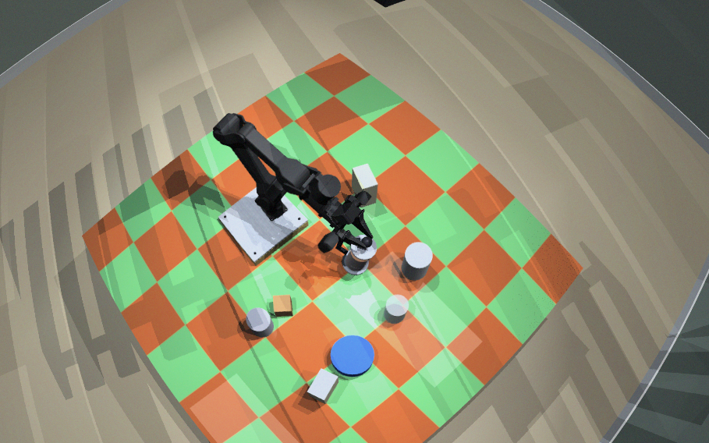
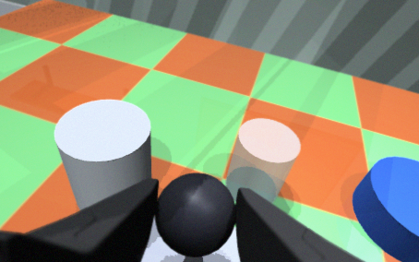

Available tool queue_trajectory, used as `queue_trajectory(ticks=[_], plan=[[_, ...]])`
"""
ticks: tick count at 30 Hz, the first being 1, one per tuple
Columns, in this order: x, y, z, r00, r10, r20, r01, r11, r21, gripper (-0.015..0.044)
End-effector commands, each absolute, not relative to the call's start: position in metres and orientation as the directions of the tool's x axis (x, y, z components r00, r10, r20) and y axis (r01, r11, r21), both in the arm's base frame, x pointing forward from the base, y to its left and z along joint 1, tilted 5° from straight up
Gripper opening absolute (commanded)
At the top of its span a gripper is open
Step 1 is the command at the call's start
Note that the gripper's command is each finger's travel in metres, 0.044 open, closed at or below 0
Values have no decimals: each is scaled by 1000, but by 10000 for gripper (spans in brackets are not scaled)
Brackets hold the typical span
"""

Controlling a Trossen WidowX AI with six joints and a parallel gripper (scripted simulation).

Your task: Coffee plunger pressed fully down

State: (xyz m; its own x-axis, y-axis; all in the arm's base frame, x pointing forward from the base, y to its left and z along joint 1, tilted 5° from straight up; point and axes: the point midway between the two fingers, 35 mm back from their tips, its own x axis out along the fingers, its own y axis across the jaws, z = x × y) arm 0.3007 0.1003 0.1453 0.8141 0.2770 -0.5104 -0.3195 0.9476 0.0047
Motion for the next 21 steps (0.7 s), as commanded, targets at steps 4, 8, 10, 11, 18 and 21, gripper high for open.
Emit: queue_trajectory(ticks=[4,8,10,11,18,21], plan=[[300,100,133,792,268,-548,-315,949,9,117],[300,100,133,792,268,-548,-315,949,9,117],[300,100,133,792,268,-548,-315,949,9,117],[300,100,133,792,268,-548,-315,949,9,117],[301,100,133,793,268,-548,-315,949,9,117],[301,101,133,793,268,-548,-315,949,9,117]])
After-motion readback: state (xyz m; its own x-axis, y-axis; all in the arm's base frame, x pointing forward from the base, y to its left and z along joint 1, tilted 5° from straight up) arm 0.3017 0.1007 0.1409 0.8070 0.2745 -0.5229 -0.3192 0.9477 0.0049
